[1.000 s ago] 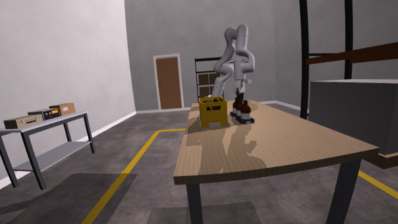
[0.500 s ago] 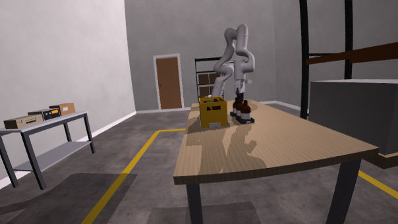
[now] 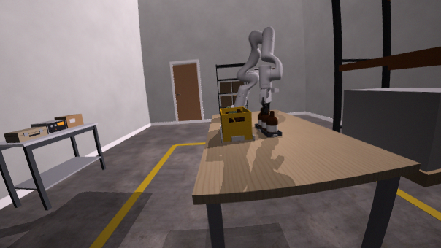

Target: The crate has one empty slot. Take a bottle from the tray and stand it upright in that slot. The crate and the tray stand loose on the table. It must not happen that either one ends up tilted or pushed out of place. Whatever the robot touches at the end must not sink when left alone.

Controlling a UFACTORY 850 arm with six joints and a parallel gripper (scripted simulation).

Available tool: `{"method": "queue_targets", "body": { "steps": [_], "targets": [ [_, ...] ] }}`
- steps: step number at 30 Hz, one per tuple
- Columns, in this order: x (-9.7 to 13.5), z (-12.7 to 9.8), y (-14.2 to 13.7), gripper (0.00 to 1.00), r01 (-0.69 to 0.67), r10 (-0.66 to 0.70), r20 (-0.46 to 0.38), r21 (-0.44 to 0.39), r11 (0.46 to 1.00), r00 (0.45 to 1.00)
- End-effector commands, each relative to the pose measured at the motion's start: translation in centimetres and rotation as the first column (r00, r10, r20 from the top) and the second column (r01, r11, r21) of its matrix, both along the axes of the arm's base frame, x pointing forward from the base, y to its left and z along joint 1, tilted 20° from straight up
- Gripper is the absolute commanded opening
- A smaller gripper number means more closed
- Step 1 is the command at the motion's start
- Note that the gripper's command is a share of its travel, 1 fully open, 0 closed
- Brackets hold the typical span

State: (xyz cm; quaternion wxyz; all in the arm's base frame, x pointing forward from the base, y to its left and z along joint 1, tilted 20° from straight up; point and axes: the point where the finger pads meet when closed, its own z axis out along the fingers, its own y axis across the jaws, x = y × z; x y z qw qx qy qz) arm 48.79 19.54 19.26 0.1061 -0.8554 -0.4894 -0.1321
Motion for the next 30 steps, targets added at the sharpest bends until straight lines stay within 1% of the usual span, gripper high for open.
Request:
{"method": "queue_targets", "body": {
  "steps": [1, 17, 30],
  "targets": [
    [0.1, 0.1, 0.0, 0.00, 0.000, 0.000, 0.002, 0.001, 1.000, 1.000],
    [0.0, 0.7, -0.2, 0.00, 0.000, 0.000, 0.002, 0.001, 1.000, 1.000],
    [0.0, 2.0, -0.6, 0.00, 0.000, 0.000, 0.002, 0.001, 1.000, 1.000]
  ]
}}
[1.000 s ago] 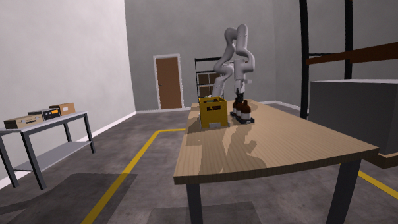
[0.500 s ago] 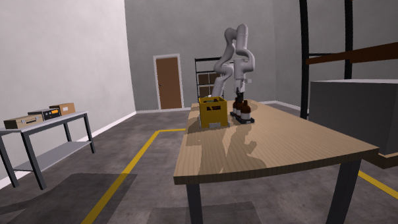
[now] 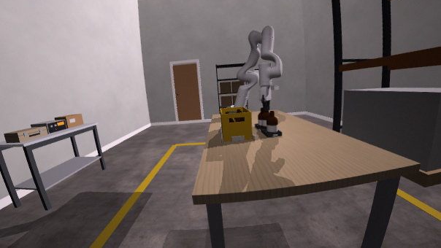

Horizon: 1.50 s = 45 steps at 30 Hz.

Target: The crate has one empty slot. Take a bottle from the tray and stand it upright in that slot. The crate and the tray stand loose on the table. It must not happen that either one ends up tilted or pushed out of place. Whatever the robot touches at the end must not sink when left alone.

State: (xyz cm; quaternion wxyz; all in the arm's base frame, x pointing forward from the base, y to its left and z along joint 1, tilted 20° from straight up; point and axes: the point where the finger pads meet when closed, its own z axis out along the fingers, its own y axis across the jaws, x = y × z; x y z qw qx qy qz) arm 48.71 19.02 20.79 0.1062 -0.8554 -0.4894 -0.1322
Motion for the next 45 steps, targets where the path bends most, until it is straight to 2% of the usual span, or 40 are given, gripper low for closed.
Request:
{"method": "queue_targets", "body": {
  "steps": [1, 19, 45],
  "targets": [
    [0.0, 0.6, -0.2, 0.00, 0.000, 0.000, 0.002, 0.000, 1.000, 1.000],
    [0.0, 2.1, -0.7, 0.00, 0.000, 0.000, 0.002, 0.000, 1.000, 1.000],
    [0.0, 2.3, -0.8, 0.00, 0.000, 0.000, 0.002, 0.000, 1.000, 1.000]
  ]
}}
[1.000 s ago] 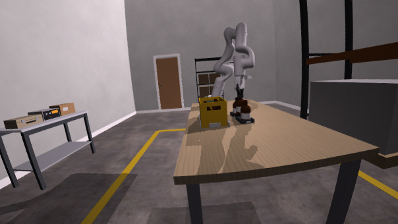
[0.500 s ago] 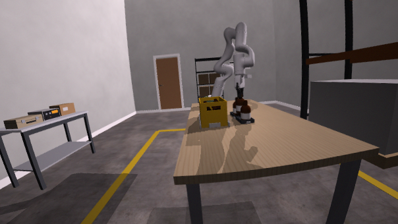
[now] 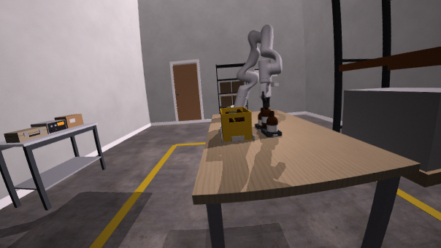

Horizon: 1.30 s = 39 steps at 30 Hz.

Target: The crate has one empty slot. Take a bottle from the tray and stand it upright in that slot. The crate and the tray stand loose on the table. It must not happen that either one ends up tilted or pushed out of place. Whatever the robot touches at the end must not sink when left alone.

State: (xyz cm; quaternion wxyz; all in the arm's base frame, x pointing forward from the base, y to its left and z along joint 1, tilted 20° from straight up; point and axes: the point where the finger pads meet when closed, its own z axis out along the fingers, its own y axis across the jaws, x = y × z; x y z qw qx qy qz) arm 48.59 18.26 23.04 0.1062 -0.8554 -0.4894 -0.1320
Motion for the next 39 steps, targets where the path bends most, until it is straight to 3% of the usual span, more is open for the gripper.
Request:
{"method": "queue_targets", "body": {
  "steps": [1, 39],
  "targets": [
    [0.1, 0.1, 0.0, 0.00, 0.000, 0.000, 0.002, 0.000, 1.000, 1.000],
    [-0.2, 2.5, -0.8, 0.00, 0.000, 0.000, 0.002, 0.001, 1.000, 1.000]
  ]
}}
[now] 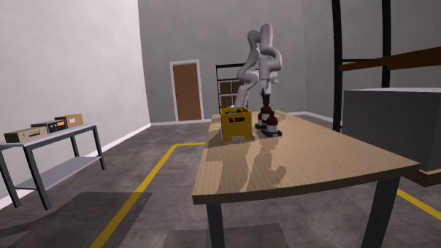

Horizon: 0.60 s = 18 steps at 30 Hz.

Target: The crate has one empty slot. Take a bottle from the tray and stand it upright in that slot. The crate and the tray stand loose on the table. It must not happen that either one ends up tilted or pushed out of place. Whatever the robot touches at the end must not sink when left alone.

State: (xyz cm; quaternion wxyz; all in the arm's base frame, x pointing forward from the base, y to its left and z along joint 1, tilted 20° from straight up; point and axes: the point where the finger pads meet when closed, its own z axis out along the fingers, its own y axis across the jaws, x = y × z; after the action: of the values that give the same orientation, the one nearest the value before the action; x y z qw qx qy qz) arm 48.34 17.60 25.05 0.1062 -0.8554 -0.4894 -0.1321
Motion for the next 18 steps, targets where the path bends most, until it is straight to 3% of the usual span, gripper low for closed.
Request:
{"method": "queue_targets", "body": {
  "steps": [1, 18],
  "targets": [
    [0.0, 0.6, -0.2, 0.00, 0.000, 0.000, 0.002, 0.000, 1.000, 1.000],
    [-0.1, 1.8, -0.5, 0.00, 0.000, 0.000, 0.002, 0.000, 1.000, 1.000]
  ]
}}
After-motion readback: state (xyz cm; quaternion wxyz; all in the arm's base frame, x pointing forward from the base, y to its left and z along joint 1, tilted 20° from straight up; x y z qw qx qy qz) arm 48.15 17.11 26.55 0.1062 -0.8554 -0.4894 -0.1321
